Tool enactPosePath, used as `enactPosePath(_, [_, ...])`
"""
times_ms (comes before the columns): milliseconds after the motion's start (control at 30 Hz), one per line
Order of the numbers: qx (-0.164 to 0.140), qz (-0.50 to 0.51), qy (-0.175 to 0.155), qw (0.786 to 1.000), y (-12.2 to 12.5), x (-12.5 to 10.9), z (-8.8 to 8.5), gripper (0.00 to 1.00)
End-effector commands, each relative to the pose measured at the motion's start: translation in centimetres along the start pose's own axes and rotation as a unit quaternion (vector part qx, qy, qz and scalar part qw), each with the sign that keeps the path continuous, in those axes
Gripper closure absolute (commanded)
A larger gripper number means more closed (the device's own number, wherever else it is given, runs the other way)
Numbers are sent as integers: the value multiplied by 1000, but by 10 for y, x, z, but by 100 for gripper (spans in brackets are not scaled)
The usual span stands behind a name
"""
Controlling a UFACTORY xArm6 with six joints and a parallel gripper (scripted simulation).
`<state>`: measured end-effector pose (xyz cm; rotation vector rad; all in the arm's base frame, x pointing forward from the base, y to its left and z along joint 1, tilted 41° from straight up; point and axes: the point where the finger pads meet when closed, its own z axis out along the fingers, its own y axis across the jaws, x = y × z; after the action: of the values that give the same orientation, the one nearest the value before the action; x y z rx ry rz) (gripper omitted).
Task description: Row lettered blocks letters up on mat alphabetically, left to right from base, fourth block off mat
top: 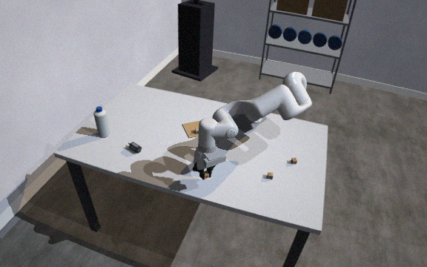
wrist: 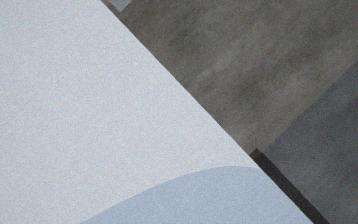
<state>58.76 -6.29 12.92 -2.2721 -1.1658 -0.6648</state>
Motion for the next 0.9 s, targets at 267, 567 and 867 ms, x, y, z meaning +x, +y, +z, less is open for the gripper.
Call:
enactPosePath(267, [-10, 151, -8, 989, 9, -51, -9, 77])
enactPosePath(567, [-15, 237, -10, 971, 10, -81, -12, 77])
enactPosePath(867, [-19, 338, -13, 941, 10, -117, -16, 77])
